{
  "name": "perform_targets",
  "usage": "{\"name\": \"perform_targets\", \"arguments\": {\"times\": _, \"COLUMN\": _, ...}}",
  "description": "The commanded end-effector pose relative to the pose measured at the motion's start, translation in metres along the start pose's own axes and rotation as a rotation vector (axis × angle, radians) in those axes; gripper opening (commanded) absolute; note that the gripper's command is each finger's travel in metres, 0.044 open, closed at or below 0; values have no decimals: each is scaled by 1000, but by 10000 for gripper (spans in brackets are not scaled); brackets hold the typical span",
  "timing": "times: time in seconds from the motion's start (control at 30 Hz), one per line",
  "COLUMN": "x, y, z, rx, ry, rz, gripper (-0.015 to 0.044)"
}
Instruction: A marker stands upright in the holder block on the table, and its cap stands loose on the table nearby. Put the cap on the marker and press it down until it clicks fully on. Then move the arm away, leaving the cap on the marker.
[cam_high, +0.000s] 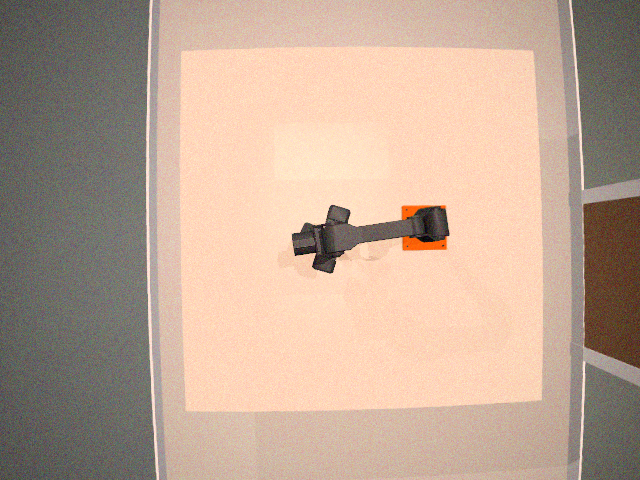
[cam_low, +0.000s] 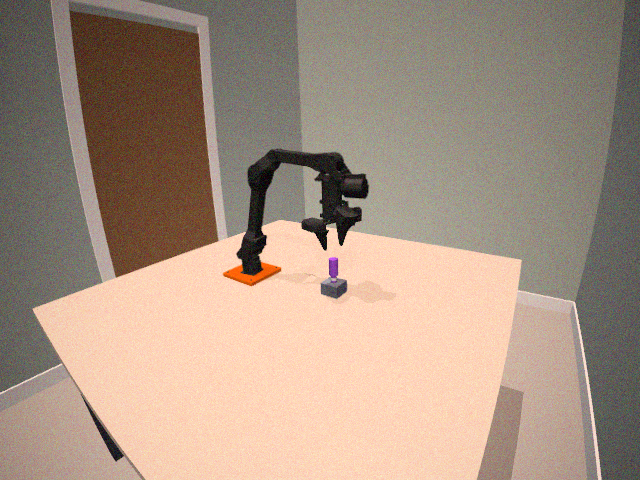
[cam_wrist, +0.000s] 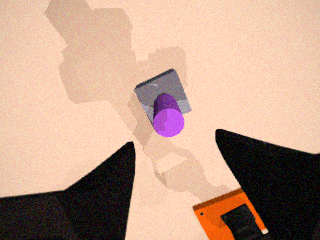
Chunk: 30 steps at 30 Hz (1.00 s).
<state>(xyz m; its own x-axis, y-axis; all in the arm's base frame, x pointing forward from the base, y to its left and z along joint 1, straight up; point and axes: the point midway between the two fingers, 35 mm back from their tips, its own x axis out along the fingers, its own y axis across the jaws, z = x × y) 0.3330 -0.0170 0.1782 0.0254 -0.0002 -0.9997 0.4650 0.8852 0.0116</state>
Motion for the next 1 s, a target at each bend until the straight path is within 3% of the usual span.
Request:
{"name": "perform_targets", "arguments": {"times": 0.0, "x": 5, "y": 1, "z": -1, "rx": -287, "ry": 2, "rz": -2, "gripper": 204}}
{"name": "perform_targets", "arguments": {"times": 0.27, "x": 5, "y": 1, "z": -1, "rx": -302, "ry": 2, "rz": -2, "gripper": 0}}
{"name": "perform_targets", "arguments": {"times": 0.97, "x": 21, "y": 1, "z": -1, "rx": -302, "ry": 2, "rz": -2, "gripper": 0}}
